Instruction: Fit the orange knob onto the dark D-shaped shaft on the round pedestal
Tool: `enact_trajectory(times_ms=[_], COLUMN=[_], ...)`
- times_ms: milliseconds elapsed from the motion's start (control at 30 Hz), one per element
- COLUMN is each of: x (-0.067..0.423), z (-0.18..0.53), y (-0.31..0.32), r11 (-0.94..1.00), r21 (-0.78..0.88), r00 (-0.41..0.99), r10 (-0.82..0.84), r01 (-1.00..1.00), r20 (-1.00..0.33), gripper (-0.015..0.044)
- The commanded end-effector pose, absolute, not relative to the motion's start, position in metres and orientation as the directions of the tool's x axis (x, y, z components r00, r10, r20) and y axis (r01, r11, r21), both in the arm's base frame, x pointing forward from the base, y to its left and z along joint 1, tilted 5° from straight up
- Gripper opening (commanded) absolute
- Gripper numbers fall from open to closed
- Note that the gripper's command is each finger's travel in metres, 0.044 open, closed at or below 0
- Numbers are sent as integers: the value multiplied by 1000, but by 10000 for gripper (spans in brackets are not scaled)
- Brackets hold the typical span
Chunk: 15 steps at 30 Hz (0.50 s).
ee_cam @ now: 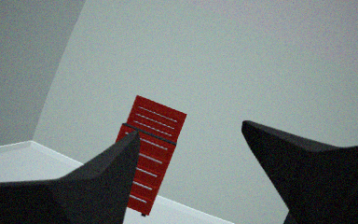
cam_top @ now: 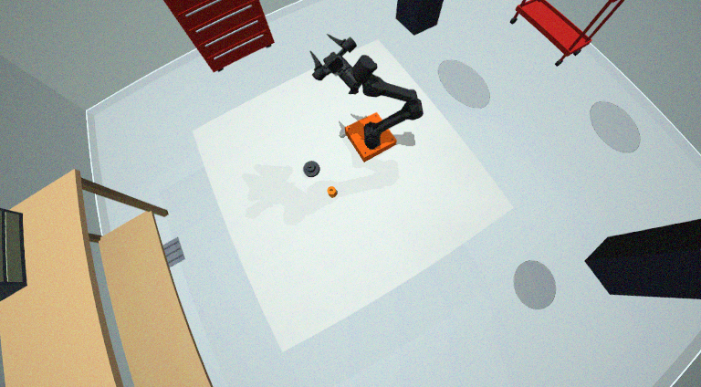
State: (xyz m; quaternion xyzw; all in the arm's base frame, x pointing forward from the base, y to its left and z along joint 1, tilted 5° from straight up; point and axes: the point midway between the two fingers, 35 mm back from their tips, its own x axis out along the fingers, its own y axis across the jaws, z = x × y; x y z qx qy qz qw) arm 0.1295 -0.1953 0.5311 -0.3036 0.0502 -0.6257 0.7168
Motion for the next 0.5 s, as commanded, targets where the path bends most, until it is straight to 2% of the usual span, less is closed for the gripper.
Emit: enact_trajectory(times_ms=[0,67,167,467], x=[129,140,185,305], z=[531,526,504,409], y=[-195,-196,-198,-165], r11=[33,67,213,625], r21=[-498,-508,-543,-555], r00=[212,244,376,683], r10=[-928,-925,-903,-718], r01=[867,859,812,549], r20=[308,291,208,-133], gripper=[426,440,440,440])
